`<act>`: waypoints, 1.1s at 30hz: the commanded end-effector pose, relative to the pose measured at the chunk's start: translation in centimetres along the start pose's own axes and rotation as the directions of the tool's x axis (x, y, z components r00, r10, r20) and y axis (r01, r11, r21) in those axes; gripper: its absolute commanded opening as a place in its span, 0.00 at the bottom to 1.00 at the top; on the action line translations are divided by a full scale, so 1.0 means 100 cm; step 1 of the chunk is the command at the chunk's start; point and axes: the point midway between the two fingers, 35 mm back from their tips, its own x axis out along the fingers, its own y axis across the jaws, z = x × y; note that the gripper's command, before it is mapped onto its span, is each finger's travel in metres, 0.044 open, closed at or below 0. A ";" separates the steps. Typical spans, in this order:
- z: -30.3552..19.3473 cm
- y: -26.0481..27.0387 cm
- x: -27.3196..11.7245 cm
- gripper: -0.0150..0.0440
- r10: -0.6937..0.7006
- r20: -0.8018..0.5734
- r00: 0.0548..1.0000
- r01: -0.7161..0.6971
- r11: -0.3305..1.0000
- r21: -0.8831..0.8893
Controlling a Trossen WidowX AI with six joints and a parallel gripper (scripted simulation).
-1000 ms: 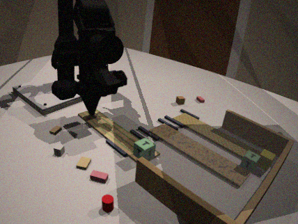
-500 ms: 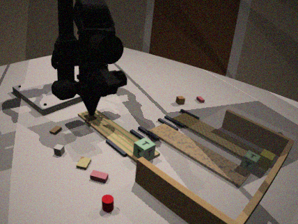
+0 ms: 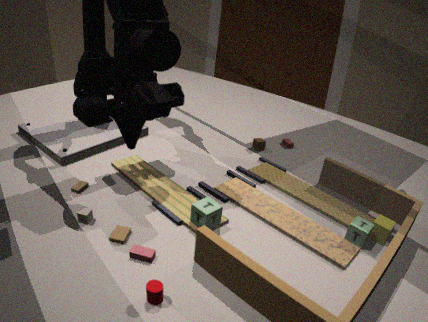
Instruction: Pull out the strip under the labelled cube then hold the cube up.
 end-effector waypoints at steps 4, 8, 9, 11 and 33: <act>0.018 0.000 -0.008 0.43 0.000 -0.007 1.000 -0.001 1.000 -0.017; 0.034 0.000 -0.010 0.61 0.000 -0.006 1.000 -0.001 1.000 -0.022; 0.039 0.000 -0.011 0.65 0.001 -0.005 1.000 -0.001 1.000 -0.022; 0.047 0.000 -0.012 0.74 0.001 -0.005 1.000 -0.001 1.000 -0.022; 0.139 -0.001 -0.026 1.00 0.000 0.003 1.000 0.000 1.000 -0.022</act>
